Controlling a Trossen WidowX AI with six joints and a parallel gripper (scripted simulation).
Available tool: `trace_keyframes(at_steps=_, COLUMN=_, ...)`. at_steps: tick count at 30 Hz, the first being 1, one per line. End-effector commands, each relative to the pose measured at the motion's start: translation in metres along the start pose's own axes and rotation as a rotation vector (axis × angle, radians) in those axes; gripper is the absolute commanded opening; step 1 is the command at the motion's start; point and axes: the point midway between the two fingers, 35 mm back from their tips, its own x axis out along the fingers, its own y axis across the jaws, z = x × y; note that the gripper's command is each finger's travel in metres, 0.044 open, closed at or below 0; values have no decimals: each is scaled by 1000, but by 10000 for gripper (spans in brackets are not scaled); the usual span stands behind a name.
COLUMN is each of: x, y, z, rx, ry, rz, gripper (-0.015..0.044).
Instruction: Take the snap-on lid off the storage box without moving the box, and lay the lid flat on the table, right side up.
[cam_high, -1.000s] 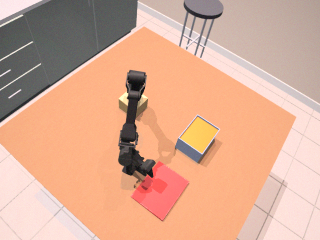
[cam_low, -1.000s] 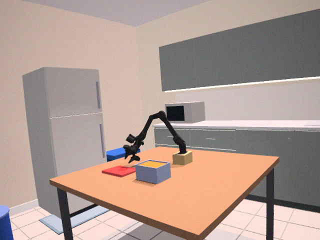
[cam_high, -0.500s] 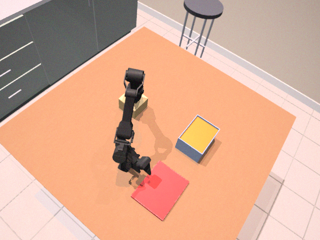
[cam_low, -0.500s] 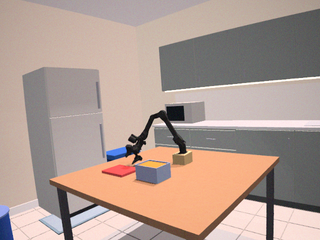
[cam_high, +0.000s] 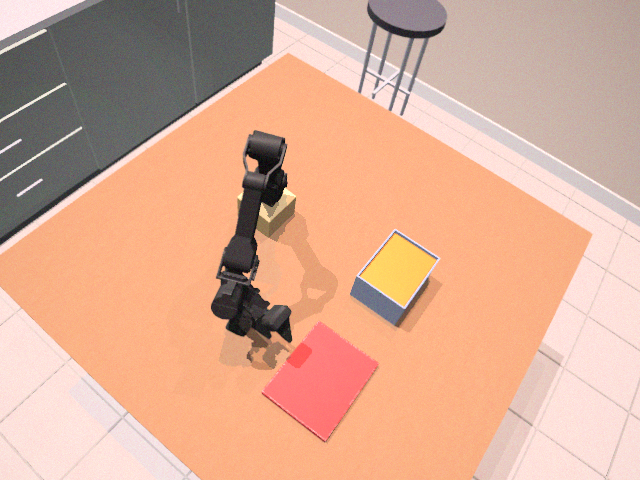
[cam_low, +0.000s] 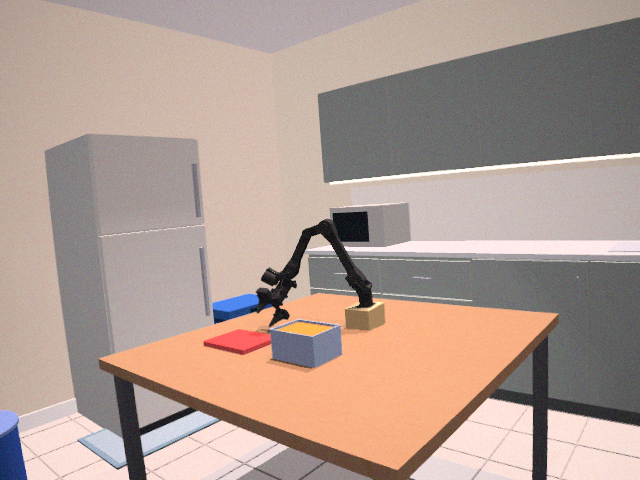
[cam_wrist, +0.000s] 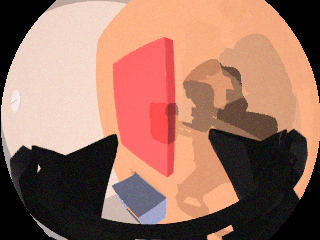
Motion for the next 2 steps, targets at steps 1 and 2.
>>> trace_keyframes(at_steps=1, x=-8, y=-5, z=-1, rx=-2, ry=1, rz=3, gripper=440)
trace_keyframes(at_steps=2, x=-10, y=-7, z=-1, rx=-2, ry=1, rz=2, gripper=440)
